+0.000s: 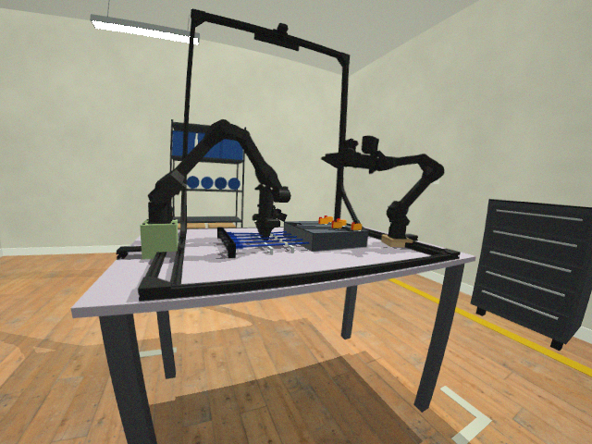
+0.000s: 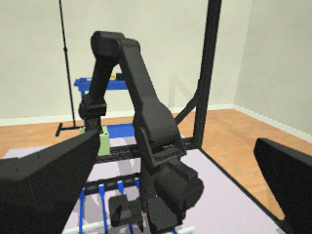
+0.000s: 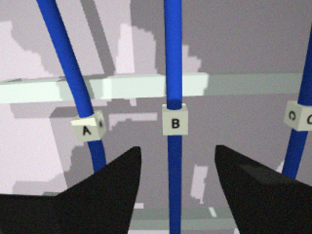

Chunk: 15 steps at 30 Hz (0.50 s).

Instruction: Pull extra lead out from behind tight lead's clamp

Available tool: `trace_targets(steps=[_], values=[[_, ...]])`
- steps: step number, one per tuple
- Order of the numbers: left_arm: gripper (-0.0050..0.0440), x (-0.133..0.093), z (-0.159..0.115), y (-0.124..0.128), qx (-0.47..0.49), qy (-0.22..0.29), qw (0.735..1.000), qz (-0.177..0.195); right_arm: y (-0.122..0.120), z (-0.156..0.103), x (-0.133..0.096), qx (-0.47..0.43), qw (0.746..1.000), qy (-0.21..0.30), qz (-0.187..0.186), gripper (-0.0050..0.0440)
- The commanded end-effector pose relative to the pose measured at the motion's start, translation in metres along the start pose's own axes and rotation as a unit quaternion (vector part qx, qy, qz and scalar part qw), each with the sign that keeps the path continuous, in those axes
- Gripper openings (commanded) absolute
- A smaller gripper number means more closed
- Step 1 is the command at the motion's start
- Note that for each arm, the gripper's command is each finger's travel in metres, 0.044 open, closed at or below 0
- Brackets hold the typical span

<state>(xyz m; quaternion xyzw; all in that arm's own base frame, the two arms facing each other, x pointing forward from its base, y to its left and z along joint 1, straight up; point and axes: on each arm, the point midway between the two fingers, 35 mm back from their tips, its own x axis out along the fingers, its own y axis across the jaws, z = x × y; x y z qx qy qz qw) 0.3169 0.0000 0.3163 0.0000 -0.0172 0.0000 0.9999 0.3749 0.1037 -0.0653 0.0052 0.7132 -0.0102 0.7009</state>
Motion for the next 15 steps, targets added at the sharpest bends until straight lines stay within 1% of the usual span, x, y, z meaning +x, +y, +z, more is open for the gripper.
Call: trace_targets(steps=[1, 10, 11, 15], values=[[0.044, -0.001, 0.0068, 0.0, 0.0, -0.008, 1.0, 0.0, 0.0028, 0.0042, -0.0033, -0.002, 1.0, -0.009, 0.004, 0.0209], [0.044, -0.001, 0.0068, 0.0, 0.0, -0.008, 1.0, 0.0, 0.0028, 0.0042, -0.0033, -0.002, 1.0, -0.009, 0.004, 0.0209], [0.044, -0.001, 0.0068, 0.0, 0.0, -0.008, 1.0, 0.0, 0.0019, 0.0063, -0.01, 0.0, 1.0, -0.015, 0.004, -0.005], [0.044, -0.001, 0.0068, 0.0, 0.0, -0.008, 1.0, 0.0, 0.0019, 0.0063, -0.01, 0.0, 1.0, -0.015, 0.004, -0.005]])
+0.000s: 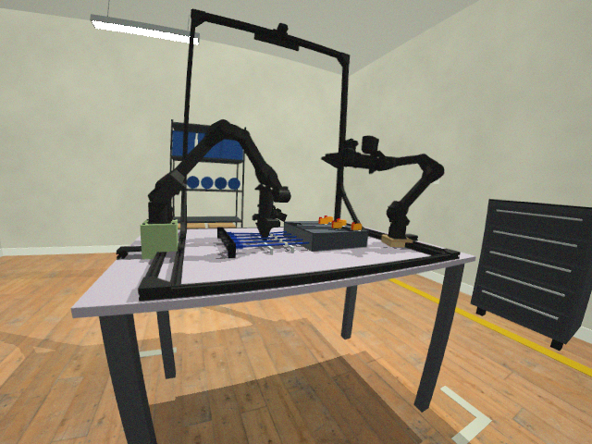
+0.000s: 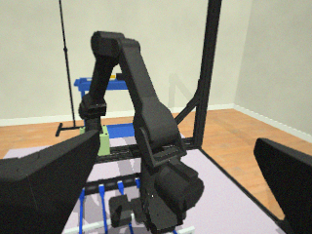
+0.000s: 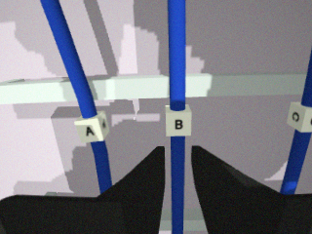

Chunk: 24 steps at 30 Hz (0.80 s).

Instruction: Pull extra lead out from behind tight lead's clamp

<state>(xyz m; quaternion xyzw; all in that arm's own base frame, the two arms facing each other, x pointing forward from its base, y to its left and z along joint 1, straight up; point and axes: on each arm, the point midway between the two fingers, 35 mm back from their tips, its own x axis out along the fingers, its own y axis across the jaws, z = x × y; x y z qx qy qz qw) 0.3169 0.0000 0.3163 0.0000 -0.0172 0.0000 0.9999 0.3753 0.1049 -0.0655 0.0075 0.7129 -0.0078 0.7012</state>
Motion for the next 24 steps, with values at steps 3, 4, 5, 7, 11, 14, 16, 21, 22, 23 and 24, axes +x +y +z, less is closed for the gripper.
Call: trace_targets(steps=[3, 4, 5, 7, 11, 14, 16, 21, 22, 23, 24], values=[[0.044, -0.001, 0.007, 0.0, 0.0, -0.008, 1.0, 0.0, 0.001, 0.006, -0.01, 0.0, 1.0, -0.014, 0.001, -0.005], [0.044, -0.001, 0.007, 0.0, 0.0, -0.008, 1.0, 0.0, 0.001, 0.006, -0.01, 0.0, 1.0, -0.014, 0.001, -0.005], [0.044, -0.001, 0.007, 0.0, 0.0, -0.008, 1.0, 0.0, 0.001, 0.006, -0.01, 0.0, 1.0, -0.014, 0.001, -0.005], [0.044, -0.001, 0.007, 0.0, 0.0, -0.008, 1.0, 0.0, 0.001, 0.006, -0.01, 0.0, 1.0, -0.014, 0.001, -0.005], [0.044, -0.001, 0.007, 0.0, 0.0, -0.008, 1.0, 0.0, 0.001, 0.006, -0.01, 0.0, 1.0, -0.014, 0.001, -0.005], [0.044, -0.001, 0.007, 0.0, 0.0, -0.008, 1.0, 0.0, 0.002, 0.006, -0.03, 0.0, 1.0, -0.015, 0.004, -0.005], [0.044, -0.001, 0.007, 0.0, 0.0, -0.008, 1.0, 0.0, 0.002, 0.006, -0.03, 0.0, 1.0, -0.015, 0.004, -0.005], [0.044, -0.001, 0.007, 0.0, 0.0, -0.008, 1.0, 0.0, 0.002, 0.006, -0.03, 0.0, 1.0, -0.015, 0.004, -0.005], [0.044, -0.001, 0.007, 0.0, 0.0, -0.008, 1.0, 0.0, 0.002, 0.006, -0.03, 0.0, 1.0, -0.015, 0.004, -0.005], [0.044, -0.001, 0.007, 0.0, 0.0, -0.008, 1.0, 0.0, 0.002, 0.006, -0.03, 0.0, 1.0, -0.015, 0.004, -0.005], [0.044, -0.001, 0.007, 0.0, 0.0, -0.008, 1.0, 0.0, 0.002, 0.006, -0.03, 0.0, 1.0, -0.015, 0.004, -0.005]])
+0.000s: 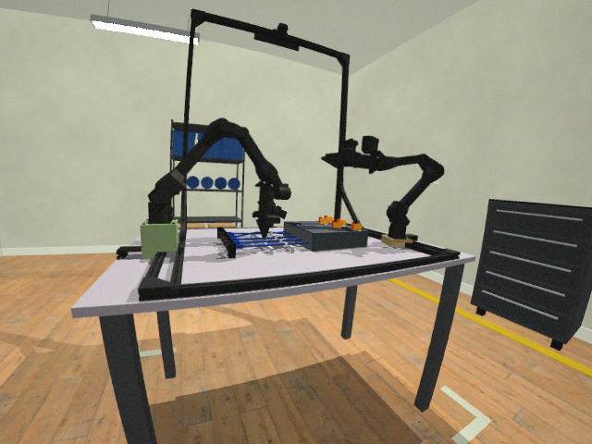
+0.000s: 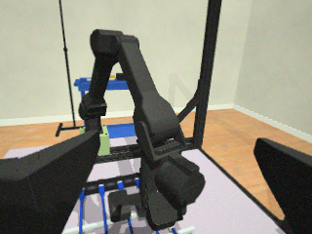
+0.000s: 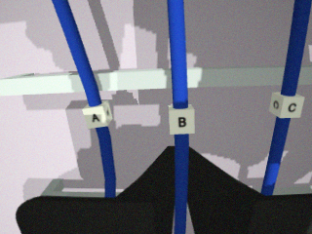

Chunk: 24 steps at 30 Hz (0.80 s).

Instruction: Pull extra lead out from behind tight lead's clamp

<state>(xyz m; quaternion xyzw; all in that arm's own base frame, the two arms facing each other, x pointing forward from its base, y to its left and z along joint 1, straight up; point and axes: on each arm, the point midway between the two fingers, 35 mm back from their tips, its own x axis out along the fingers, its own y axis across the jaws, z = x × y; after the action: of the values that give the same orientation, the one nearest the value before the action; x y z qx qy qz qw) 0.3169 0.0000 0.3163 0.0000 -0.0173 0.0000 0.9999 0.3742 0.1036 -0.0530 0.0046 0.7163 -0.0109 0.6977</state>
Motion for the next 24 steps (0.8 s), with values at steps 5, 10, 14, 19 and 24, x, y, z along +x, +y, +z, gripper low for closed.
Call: trace_targets(steps=[5, 10, 14, 19, 24], values=[[0.044, -0.001, 0.007, 0.0, 0.0, -0.008, 1.0, 0.0, 0.003, 0.007, -0.018, 0.0, 1.0, -0.02, 0.008, -0.005], [0.044, -0.001, 0.007, 0.0, 0.0, -0.008, 1.0, 0.0, 0.002, 0.005, -0.03, 0.0, 1.0, -0.015, 0.004, -0.005], [0.044, -0.001, 0.007, 0.0, 0.0, -0.008, 1.0, 0.0, 0.002, 0.005, -0.03, 0.0, 1.0, -0.015, 0.004, -0.005], [0.044, -0.001, 0.007, 0.0, 0.0, -0.008, 1.0, 0.0, 0.002, 0.005, -0.03, 0.0, 1.0, -0.015, 0.004, -0.005], [0.044, -0.001, 0.007, 0.0, 0.0, -0.008, 1.0, 0.0, 0.0, 0.002, -0.042, 0.0, 1.0, -0.006, 0.002, -0.005]])
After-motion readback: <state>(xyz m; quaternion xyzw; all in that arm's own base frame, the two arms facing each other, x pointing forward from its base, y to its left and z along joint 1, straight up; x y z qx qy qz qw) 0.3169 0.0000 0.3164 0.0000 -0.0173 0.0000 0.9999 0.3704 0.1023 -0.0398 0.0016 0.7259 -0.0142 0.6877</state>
